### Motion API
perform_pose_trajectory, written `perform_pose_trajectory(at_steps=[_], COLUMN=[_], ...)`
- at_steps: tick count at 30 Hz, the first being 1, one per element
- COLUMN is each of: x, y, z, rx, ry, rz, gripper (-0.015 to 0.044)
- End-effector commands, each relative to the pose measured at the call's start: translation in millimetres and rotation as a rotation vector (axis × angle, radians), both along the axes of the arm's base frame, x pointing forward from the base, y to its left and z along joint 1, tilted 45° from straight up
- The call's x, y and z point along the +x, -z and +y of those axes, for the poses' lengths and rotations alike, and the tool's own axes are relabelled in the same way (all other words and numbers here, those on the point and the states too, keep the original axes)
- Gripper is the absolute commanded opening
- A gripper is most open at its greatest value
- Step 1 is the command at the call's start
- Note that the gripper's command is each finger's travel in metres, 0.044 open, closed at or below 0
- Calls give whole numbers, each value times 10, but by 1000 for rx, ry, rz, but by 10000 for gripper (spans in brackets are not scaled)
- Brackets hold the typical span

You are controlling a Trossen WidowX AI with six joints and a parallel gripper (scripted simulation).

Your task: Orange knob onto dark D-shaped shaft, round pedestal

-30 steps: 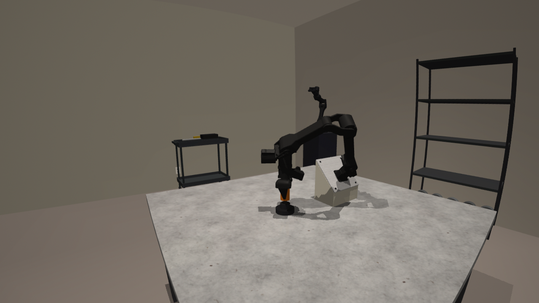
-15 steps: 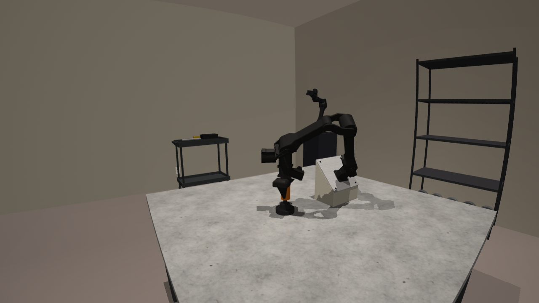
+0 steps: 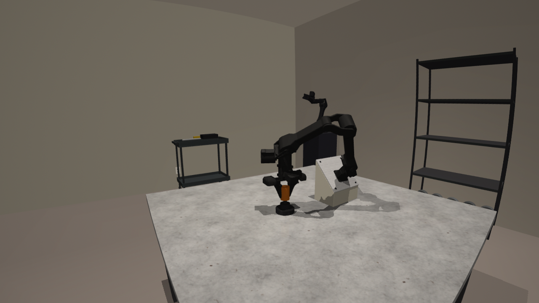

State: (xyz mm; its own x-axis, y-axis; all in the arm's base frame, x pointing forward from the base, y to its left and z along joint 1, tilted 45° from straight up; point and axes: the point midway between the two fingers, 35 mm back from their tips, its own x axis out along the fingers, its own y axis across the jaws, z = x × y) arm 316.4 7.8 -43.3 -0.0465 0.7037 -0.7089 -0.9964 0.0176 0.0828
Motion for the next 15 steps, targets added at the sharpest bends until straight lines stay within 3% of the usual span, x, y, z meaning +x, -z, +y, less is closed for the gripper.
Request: perform_pose_trajectory(at_steps=[1,15], x=[-4,-28], y=[13,-24], z=[-6,-27], rx=[-18,-62], ry=[260,952], rz=[254,940], gripper=[0,0])
